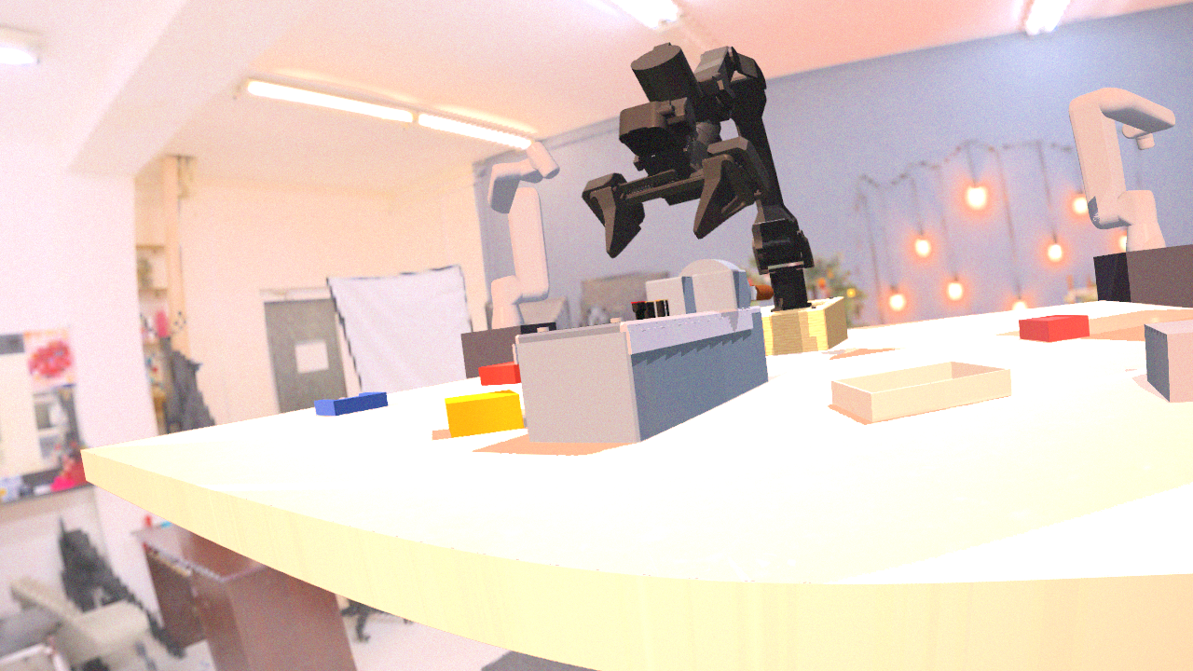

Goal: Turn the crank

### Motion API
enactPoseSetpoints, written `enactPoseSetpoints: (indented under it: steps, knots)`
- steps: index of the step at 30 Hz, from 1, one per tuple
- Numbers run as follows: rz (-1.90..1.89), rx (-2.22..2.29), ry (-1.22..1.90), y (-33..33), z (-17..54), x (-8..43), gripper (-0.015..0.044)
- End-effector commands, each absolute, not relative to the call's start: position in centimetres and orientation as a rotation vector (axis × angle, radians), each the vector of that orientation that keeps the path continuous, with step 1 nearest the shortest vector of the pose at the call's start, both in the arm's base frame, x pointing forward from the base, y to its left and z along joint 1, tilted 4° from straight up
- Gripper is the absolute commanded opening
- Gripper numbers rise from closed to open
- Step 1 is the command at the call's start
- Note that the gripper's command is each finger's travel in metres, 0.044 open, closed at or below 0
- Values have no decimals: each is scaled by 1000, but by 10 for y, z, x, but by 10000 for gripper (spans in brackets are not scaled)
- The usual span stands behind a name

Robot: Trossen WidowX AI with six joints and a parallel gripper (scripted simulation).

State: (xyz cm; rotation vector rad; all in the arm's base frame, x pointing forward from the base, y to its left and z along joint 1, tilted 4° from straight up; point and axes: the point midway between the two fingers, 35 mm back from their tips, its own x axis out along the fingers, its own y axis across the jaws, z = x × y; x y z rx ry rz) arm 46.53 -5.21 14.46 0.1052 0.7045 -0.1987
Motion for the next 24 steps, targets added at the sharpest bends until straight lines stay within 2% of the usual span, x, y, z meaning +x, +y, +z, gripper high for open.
enactPoseSetpoints:
  steps: [1,16,24]
  knots:
    - [-192,103,702,-51,145,466,440]
    - [-198,105,704,-50,201,459,440]
    - [-183,88,703,-23,202,420,440]
